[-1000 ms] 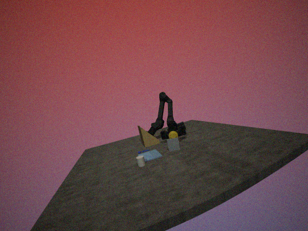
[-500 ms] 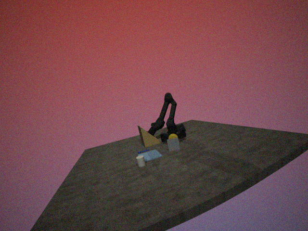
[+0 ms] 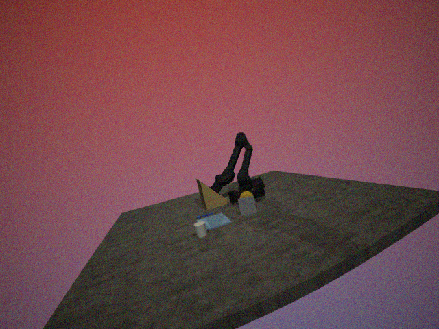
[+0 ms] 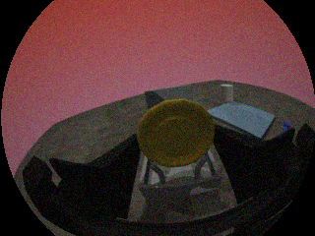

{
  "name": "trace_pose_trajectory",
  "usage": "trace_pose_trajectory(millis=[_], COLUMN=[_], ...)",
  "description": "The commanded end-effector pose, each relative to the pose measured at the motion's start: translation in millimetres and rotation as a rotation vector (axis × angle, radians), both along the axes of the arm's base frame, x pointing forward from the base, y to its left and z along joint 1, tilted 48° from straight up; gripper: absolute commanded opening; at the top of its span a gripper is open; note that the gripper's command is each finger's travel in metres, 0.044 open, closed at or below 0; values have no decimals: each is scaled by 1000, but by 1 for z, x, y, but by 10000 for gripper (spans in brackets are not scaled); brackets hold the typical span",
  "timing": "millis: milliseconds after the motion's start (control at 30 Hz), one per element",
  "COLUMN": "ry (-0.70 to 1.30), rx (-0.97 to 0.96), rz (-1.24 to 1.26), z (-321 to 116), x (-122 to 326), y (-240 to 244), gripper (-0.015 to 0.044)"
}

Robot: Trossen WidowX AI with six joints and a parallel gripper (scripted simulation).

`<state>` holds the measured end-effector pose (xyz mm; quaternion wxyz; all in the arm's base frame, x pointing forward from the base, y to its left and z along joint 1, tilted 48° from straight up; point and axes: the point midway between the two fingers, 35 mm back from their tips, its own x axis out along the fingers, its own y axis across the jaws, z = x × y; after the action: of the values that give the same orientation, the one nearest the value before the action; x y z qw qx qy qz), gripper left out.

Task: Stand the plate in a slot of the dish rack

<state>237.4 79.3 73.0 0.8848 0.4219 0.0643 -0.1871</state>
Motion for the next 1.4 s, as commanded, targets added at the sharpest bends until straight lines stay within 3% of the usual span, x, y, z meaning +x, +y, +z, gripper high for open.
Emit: trace_pose_trajectory(millis=[0,400,667,1167,1367], ry=[0,0,5,11,6], rx=[0,0,1,-27,-34], rz=[0,0,-2,-11,-11], z=[0,0,3,76,78], x=[0,0,2,7,7], y=[0,0,-3,-85,-91], gripper=[79,394,400,400,400])
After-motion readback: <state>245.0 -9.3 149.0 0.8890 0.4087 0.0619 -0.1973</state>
